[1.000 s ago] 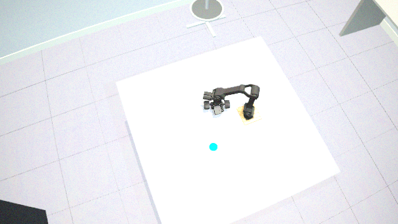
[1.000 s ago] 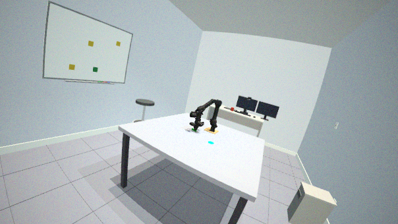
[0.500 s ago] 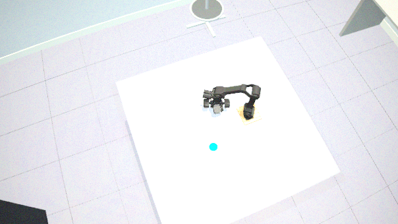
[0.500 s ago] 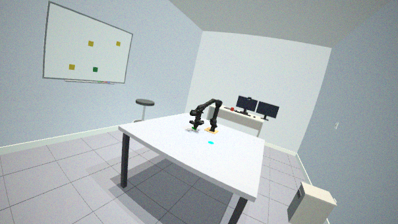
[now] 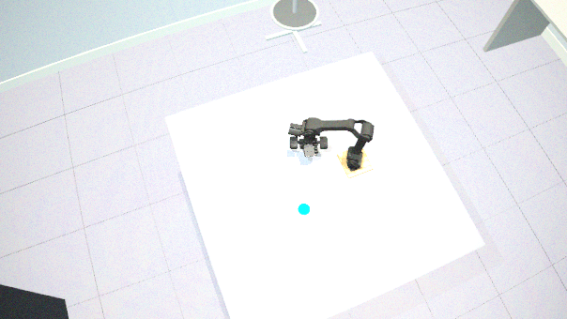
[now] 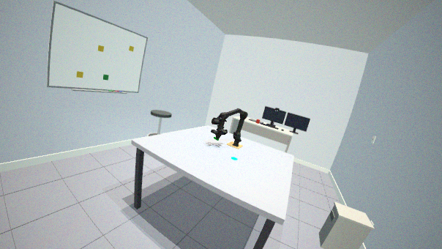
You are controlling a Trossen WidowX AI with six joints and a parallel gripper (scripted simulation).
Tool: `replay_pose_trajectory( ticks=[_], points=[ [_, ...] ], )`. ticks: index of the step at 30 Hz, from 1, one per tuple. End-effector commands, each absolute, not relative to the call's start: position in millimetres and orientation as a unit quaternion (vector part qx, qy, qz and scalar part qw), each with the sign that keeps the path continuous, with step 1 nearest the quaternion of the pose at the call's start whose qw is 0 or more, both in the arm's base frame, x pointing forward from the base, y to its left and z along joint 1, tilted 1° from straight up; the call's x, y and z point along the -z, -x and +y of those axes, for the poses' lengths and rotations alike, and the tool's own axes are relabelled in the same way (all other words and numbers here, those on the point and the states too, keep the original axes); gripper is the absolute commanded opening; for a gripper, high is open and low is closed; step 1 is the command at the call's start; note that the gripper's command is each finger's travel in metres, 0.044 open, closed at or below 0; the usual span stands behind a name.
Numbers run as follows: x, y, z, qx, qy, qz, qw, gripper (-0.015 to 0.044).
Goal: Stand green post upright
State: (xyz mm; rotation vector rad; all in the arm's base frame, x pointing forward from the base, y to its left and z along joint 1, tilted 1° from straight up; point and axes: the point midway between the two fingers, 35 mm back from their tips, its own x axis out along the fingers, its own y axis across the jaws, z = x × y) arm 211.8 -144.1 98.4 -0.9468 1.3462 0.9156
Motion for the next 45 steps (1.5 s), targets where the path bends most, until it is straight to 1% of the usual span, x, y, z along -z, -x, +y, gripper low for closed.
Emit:
replay_pose_trajectory(
  ticks=[1,14,18,45],
  points=[
    [-111.5,-211.3,-143.9,-0.395,0.411,0.576,0.586,0.0023],
    [-150.1,-205.8,-138.7,-0.410,0.415,0.569,0.580,0.0023],
    [-152.4,-206.8,-137.5,-0.410,0.415,0.568,0.580,0.0023],
    [-164.3,-260.8,-94.1,-0.405,0.410,0.569,0.586,0.0023]
  ],
)
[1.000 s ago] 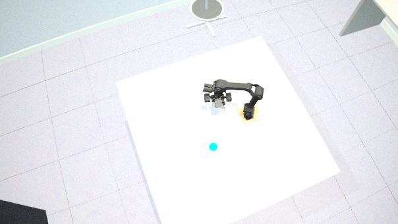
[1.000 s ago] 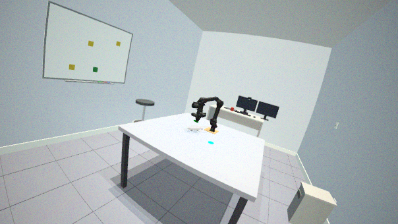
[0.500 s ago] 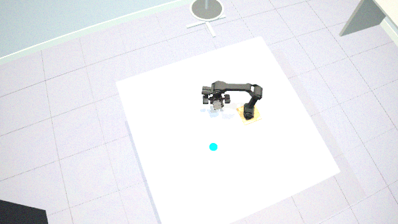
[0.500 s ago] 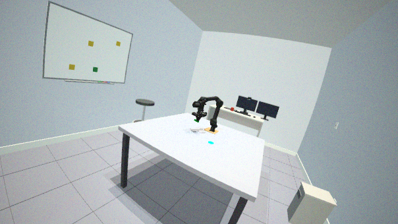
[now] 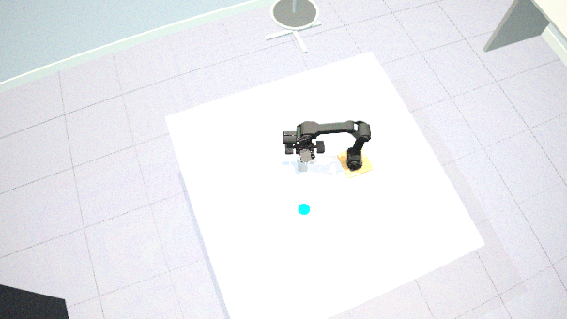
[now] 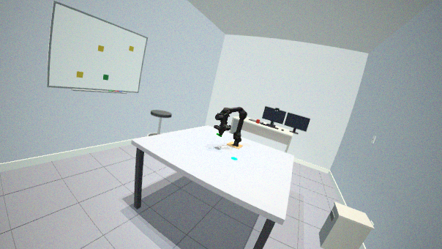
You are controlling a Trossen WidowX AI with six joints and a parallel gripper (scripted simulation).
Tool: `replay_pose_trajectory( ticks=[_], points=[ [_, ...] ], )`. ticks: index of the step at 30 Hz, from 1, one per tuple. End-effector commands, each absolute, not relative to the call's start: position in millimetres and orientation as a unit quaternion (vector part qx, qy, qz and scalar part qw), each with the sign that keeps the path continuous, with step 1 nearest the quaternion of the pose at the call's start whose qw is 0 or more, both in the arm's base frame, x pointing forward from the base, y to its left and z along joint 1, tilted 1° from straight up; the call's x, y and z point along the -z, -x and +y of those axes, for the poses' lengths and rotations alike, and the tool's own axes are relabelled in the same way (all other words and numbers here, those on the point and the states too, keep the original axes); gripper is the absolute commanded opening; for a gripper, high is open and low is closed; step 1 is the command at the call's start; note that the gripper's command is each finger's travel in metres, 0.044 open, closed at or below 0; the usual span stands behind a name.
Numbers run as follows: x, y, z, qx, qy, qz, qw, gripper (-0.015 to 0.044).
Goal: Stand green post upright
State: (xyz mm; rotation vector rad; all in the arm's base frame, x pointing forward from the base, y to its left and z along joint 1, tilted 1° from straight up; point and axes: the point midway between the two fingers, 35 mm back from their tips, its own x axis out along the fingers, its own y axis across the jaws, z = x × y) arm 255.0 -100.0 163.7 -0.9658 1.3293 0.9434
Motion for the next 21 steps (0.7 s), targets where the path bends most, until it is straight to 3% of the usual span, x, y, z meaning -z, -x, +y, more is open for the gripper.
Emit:
replay_pose_trajectory(
  ticks=[1,21],
  points=[
    [-164.6,-262.7,-92.2,-0.405,0.410,0.569,0.586,0.0023],
    [-171.5,-295.9,-47.2,-0.402,0.406,0.570,0.591,0.0023]
  ],
)
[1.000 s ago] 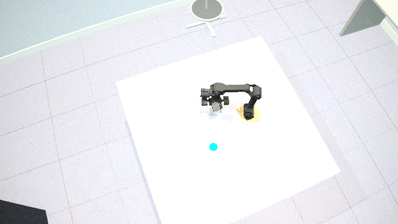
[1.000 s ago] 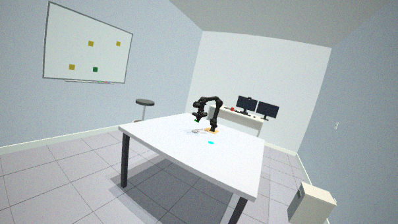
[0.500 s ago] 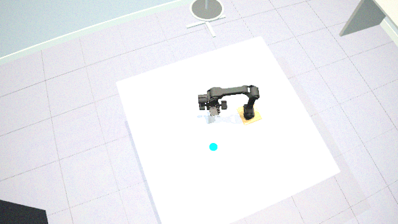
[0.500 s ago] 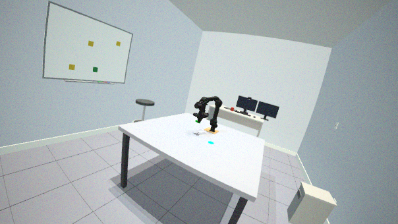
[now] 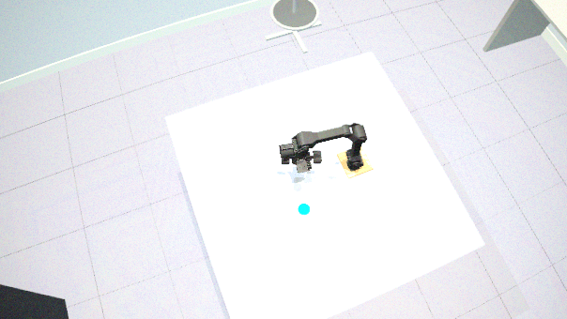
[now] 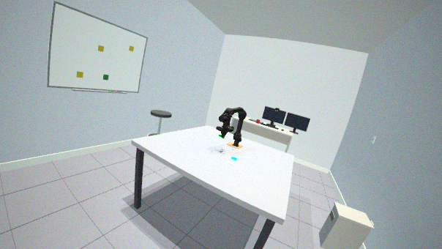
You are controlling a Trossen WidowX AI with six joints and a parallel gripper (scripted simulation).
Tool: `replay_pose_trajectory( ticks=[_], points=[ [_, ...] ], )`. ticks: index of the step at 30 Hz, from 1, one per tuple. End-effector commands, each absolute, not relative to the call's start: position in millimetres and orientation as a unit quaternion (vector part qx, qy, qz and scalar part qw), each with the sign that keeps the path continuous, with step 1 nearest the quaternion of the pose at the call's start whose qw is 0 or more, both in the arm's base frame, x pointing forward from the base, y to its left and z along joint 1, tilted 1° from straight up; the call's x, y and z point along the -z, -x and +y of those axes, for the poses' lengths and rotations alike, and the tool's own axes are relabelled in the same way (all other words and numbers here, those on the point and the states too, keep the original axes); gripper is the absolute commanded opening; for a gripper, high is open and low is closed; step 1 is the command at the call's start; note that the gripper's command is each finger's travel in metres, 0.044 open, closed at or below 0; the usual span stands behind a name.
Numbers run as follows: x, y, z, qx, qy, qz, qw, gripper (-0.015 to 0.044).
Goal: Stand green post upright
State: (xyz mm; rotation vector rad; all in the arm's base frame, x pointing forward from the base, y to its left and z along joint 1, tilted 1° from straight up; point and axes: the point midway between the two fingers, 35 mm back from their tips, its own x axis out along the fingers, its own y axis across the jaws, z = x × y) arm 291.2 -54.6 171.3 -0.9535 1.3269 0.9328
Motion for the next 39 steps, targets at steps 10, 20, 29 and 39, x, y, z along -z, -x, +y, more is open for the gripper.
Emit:
replay_pose_trajectory(
  ticks=[10,20,29,39],
  points=[
    [-174.3,-309.4,-21.3,-0.401,0.403,0.570,0.593,0.0023],
    [-176.7,-320.5,6.7,-0.399,0.400,0.571,0.595,0.0023],
    [-178.5,-328.1,33.4,-0.398,0.398,0.571,0.597,0.0023],
    [-180.1,-333.7,64.5,-0.398,0.395,0.571,0.600,0.0023]
  ],
)
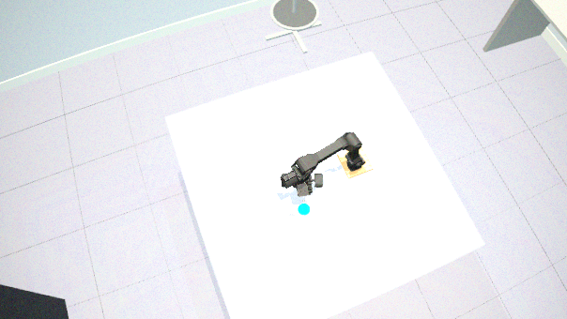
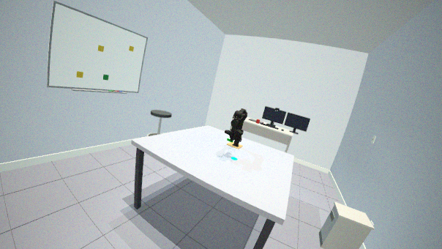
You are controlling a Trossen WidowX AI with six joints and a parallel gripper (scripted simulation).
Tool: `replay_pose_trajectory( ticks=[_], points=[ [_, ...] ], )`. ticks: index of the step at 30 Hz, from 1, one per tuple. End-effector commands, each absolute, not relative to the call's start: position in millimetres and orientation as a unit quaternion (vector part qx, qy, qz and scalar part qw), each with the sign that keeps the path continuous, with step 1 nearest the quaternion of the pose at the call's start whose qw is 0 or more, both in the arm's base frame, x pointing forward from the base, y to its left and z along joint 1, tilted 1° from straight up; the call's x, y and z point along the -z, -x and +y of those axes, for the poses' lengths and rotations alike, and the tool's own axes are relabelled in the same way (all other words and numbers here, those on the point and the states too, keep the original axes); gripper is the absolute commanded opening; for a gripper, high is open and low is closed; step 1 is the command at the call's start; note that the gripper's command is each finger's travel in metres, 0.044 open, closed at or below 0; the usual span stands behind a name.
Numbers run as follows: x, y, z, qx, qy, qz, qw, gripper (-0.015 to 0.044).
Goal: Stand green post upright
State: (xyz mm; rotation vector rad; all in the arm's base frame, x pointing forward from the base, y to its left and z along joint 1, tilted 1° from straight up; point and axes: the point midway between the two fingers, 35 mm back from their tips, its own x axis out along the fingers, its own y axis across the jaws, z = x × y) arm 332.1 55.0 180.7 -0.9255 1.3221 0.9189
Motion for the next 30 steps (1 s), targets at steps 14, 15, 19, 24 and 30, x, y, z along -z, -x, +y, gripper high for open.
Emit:
replay_pose_trajectory(
  ticks=[14,15,19,24,30],
  points=[
    [-181.7,-336.3,110.0,-0.397,0.391,0.572,0.602,0.0023],
    [-181.8,-336.2,113.4,-0.397,0.390,0.572,0.603,0.0023],
    [-182.0,-335.9,121.7,-0.397,0.389,0.572,0.603,0.0023],
    [-179.5,-338.9,122.9,-0.397,0.380,0.567,0.613,0.0023],
    [-175.3,-344.1,125.0,-0.398,0.365,0.558,0.630,0.0023]
  ],
)
